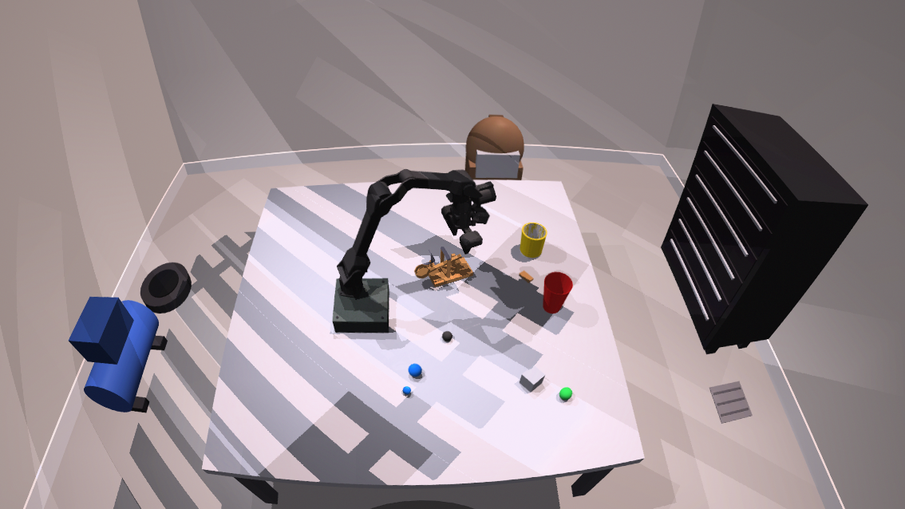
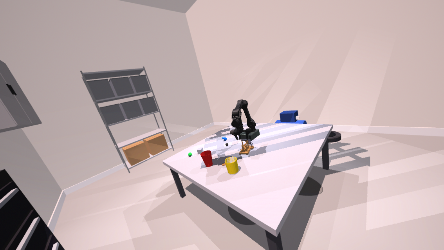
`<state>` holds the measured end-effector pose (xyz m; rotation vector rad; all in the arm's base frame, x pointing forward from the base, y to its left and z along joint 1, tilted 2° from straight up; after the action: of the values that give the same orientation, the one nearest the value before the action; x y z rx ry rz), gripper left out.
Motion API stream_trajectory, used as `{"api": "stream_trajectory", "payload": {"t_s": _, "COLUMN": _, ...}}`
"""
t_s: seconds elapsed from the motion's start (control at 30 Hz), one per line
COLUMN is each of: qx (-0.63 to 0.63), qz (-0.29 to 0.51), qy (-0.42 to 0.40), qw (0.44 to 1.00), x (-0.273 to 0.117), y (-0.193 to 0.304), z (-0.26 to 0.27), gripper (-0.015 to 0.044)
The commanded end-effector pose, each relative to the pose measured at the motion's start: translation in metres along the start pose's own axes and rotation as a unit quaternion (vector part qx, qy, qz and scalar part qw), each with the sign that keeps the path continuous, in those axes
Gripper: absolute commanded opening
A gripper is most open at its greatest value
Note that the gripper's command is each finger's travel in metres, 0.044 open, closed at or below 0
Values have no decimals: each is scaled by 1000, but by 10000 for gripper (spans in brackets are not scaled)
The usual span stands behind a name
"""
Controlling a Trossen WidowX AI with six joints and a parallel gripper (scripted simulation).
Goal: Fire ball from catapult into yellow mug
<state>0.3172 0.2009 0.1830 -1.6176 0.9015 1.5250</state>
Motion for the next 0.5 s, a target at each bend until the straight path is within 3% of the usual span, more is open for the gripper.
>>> {"api": "stream_trajectory", "payload": {"t_s": 0.0, "qx": 0, "qz": 4, "qy": 0, "qw": 1000, "x": 5, "y": 0, "z": 0, "gripper": 440}}
{"api": "stream_trajectory", "payload": {"t_s": 0.13, "qx": 0, "qz": 3, "qy": 0, "qw": 1000, "x": -3, "y": -1, "z": 0, "gripper": 440}}
{"api": "stream_trajectory", "payload": {"t_s": 0.3, "qx": 0, "qz": -3, "qy": 0, "qw": 1000, "x": -59, "y": -1, "z": 0, "gripper": 440}}
{"api": "stream_trajectory", "payload": {"t_s": 0.37, "qx": 0, "qz": -3, "qy": 0, "qw": 1000, "x": -62, "y": 0, "z": 0, "gripper": 440}}
{"api": "stream_trajectory", "payload": {"t_s": 0.4, "qx": 0, "qz": 3, "qy": 0, "qw": 1000, "x": -38, "y": -2, "z": -3, "gripper": 414}}
{"api": "stream_trajectory", "payload": {"t_s": 0.47, "qx": 13, "qz": 3, "qy": 1, "qw": 1000, "x": -30, "y": 0, "z": -26, "gripper": 361}}
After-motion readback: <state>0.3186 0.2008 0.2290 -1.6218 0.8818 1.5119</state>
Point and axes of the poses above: the point midway between the two fingers, 35 mm back from their tips, its own x axis out along the fingers, its own z axis across the jaws, y = z × x, the point moved 8 cm from there along -x, back along the fingers, and after that the axes turned 2 degrees about x, right-handed, at the moved point
